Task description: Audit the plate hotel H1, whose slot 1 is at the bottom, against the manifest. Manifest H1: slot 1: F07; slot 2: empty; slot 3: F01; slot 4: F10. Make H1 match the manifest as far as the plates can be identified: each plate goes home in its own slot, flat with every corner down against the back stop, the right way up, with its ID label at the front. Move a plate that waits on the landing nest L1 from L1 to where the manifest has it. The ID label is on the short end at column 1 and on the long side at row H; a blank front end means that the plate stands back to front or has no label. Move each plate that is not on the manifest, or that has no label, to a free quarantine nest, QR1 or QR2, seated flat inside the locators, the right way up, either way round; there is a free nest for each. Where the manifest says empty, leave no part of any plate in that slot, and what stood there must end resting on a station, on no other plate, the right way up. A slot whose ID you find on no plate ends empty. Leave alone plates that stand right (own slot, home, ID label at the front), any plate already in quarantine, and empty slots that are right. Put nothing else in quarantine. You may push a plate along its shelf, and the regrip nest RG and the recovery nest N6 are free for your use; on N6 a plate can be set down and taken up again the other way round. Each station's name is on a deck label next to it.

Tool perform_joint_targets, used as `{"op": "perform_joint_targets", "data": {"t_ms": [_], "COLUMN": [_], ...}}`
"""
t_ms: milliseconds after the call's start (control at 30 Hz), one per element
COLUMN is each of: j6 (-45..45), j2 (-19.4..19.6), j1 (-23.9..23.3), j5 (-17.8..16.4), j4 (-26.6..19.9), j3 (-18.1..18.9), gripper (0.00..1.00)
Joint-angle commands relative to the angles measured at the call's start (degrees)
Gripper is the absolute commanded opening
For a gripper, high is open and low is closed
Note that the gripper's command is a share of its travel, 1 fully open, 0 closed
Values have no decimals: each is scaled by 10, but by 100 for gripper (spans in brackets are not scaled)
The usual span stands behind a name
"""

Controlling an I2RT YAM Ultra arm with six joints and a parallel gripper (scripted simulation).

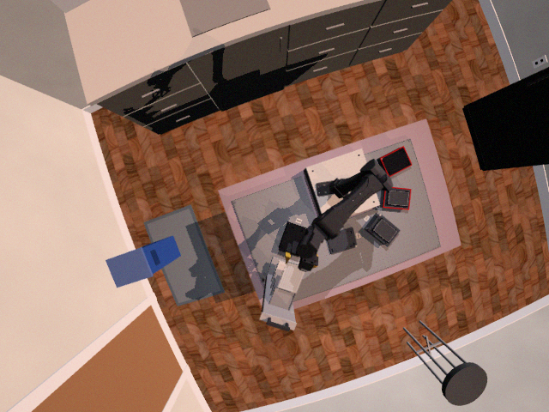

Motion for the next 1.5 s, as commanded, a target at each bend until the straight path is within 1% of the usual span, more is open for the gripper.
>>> {"op": "perform_joint_targets", "data": {"t_ms": [0, 633, 1467], "j6": [2, 2, 10], "j2": [-2, -3, 22], "j1": [0, 0, 13], "j5": [0, 0, 11], "j4": [7, 11, 29], "j3": [3, -2, 8], "gripper": [86, 86, 86]}}
